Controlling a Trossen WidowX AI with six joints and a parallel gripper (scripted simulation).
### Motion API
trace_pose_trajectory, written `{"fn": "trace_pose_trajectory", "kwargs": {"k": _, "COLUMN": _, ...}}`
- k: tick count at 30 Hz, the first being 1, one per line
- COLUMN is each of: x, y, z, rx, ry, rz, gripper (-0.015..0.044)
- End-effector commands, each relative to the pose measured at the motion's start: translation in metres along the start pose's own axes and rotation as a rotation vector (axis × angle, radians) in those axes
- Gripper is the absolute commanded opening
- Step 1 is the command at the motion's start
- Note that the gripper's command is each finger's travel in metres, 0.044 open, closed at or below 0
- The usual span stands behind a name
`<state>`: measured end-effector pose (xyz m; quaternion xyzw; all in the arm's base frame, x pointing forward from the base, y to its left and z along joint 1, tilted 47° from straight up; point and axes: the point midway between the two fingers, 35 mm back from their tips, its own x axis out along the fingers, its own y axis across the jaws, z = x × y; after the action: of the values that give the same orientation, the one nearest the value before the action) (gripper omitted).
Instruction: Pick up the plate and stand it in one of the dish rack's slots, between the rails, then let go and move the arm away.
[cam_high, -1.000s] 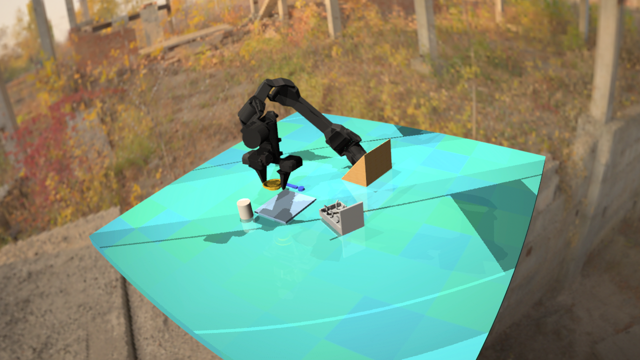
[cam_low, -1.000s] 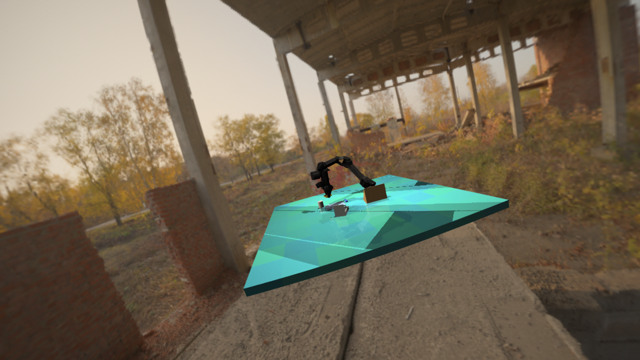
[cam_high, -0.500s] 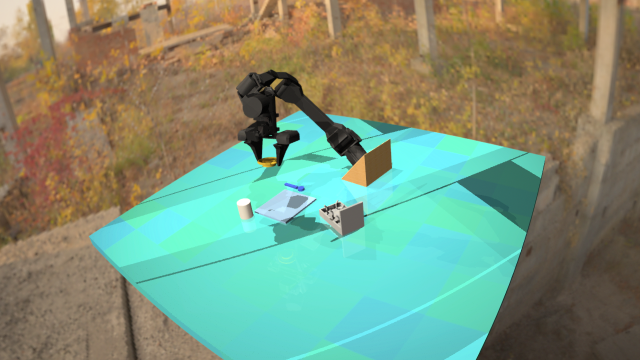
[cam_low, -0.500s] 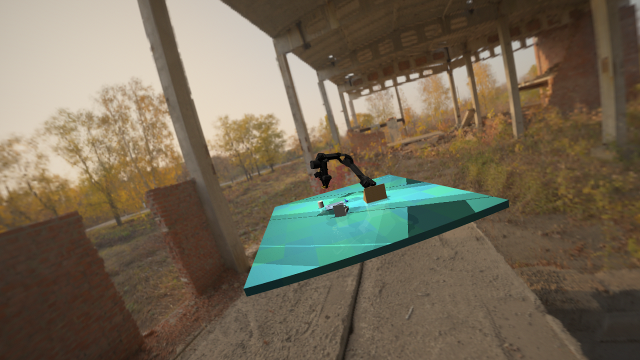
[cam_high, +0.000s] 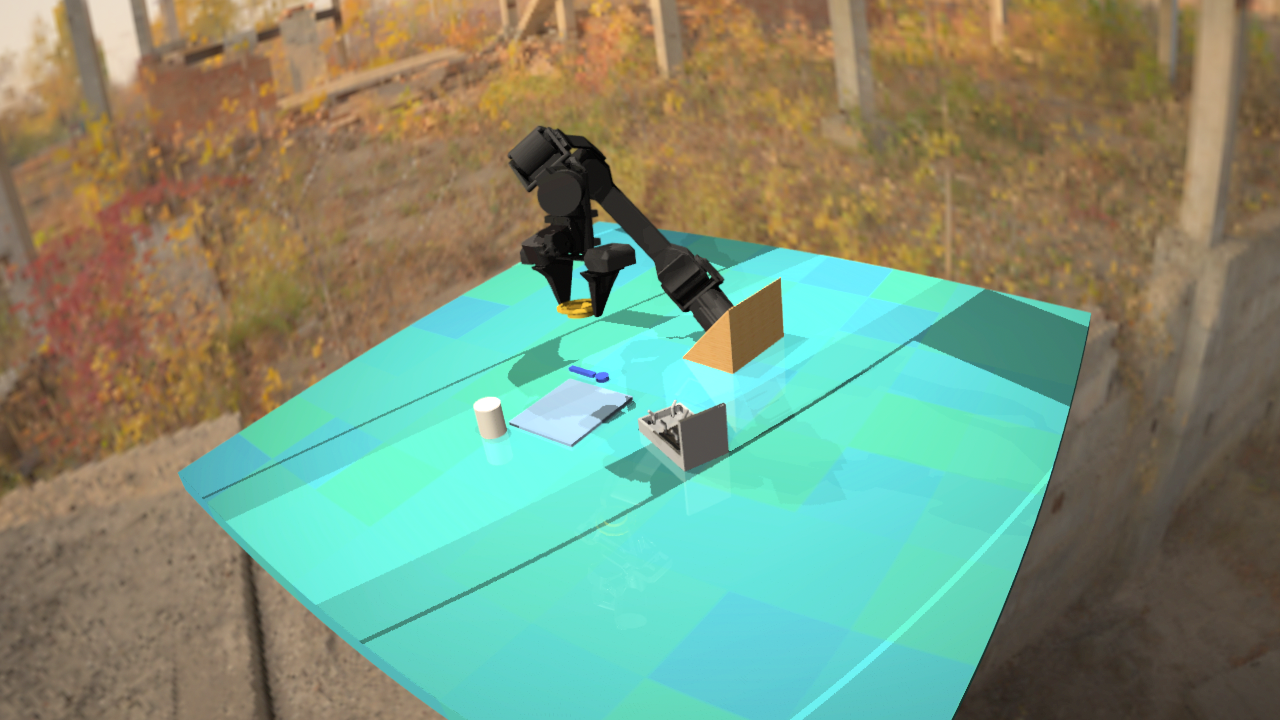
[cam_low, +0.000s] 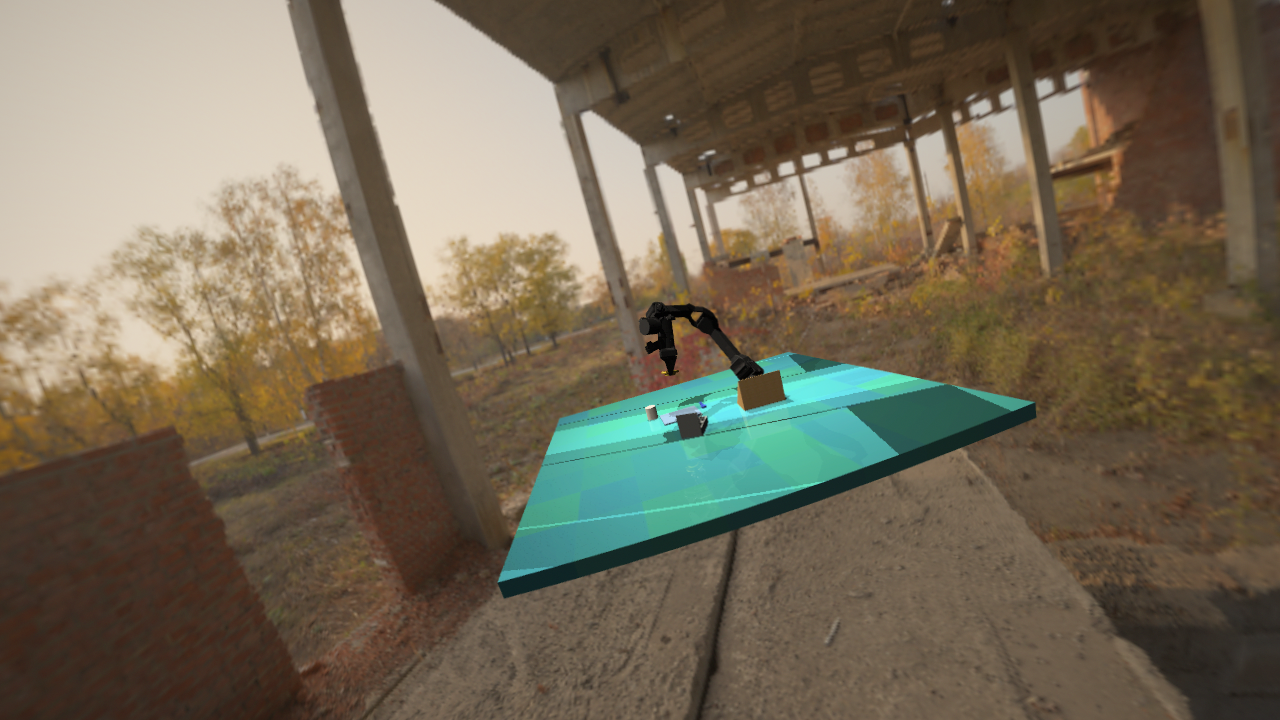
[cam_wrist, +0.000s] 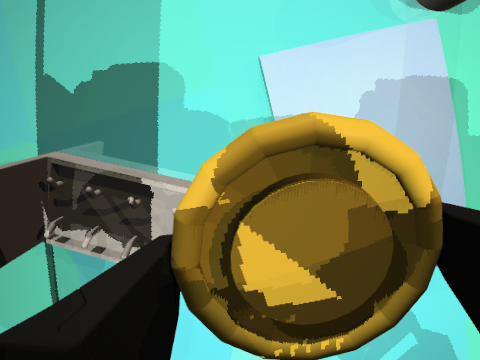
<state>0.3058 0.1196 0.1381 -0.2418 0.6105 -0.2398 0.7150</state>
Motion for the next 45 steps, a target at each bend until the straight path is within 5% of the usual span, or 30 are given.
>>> {"fn": "trace_pose_trajectory", "kwargs": {"k": 1, "x": -0.001, "y": 0.018, "z": -0.022, "rx": 0.104, "ry": 0.025, "rz": -0.004, "gripper": 0.0000}}
{"fn": "trace_pose_trajectory", "kwargs": {"k": 15, "x": 0.001, "y": 0.051, "z": -0.071, "rx": 0.357, "ry": 0.074, "rz": -0.038, "gripper": 0.0000}}
{"fn": "trace_pose_trajectory", "kwargs": {"k": 45, "x": 0.073, "y": 0.061, "z": -0.082, "rx": -0.144, "ry": 0.332, "rz": 0.432, "gripper": 0.0000}}
